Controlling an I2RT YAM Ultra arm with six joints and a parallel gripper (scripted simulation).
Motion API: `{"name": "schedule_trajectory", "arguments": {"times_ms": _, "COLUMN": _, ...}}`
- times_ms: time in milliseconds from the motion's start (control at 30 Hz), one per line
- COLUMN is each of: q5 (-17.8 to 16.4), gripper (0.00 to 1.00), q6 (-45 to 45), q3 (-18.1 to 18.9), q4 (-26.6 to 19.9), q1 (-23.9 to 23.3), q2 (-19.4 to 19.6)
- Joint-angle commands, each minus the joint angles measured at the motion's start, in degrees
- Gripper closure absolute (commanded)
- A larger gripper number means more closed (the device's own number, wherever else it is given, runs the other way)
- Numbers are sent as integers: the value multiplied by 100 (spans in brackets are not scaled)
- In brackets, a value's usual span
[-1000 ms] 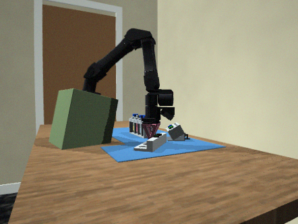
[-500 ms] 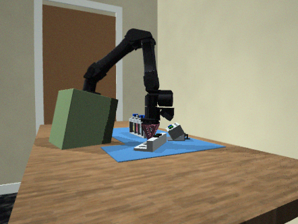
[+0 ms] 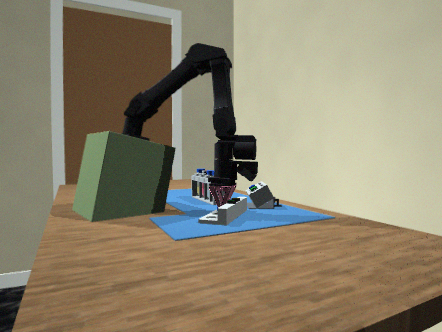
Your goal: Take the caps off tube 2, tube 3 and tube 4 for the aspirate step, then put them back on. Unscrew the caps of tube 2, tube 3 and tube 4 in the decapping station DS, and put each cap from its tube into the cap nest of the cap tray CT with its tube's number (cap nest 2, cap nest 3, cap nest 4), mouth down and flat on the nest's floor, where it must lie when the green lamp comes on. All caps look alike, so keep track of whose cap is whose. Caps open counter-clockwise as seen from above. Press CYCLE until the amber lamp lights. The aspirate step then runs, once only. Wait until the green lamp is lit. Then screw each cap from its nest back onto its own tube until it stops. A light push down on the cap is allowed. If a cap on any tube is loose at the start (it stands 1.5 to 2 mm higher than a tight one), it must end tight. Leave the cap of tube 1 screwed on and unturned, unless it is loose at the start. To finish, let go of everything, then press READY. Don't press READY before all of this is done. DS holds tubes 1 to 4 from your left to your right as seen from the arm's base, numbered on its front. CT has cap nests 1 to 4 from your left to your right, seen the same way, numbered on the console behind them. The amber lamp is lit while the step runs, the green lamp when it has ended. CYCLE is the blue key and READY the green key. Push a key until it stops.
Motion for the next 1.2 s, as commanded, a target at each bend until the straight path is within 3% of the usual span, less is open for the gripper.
{"name": "schedule_trajectory", "arguments": {"times_ms": 0, "q5": -4, "gripper": 100, "q6": 6, "q3": 76, "q4": 102, "q1": 1, "q2": 16}}
{"name": "schedule_trajectory", "arguments": {"times_ms": 1167, "q5": -3, "gripper": 100, "q6": 16, "q3": 123, "q4": 97, "q1": 12, "q2": 57}}
